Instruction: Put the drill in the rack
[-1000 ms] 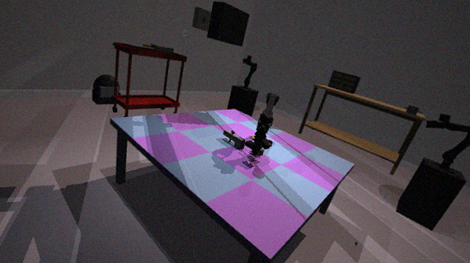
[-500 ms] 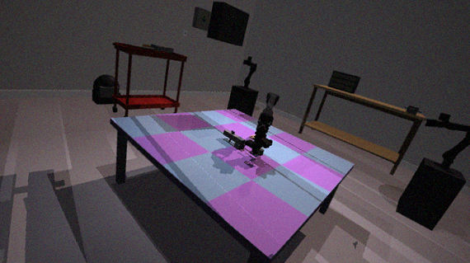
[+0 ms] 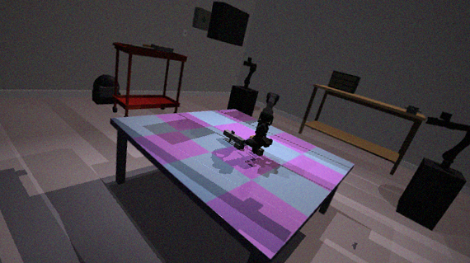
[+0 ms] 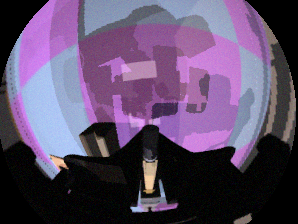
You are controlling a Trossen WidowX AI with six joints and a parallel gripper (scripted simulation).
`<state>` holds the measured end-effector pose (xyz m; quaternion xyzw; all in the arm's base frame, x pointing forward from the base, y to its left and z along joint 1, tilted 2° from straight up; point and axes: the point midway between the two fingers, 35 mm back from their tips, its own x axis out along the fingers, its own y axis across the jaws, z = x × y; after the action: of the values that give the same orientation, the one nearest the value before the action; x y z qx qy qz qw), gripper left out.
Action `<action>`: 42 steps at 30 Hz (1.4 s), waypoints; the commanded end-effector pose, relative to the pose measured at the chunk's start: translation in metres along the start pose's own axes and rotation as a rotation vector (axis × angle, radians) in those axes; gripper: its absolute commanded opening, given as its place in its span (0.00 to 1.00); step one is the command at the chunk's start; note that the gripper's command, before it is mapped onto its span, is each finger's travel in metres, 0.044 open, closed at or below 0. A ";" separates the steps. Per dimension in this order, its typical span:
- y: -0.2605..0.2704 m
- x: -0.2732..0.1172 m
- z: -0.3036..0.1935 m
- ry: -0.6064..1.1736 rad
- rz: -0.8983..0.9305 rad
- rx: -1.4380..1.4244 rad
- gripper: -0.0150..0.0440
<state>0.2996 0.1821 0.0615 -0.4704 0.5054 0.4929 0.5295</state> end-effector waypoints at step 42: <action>0.002 -0.016 -0.003 -0.005 -0.003 -0.002 0.25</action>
<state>0.2973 0.1785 0.0745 -0.4700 0.5059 0.4925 0.5297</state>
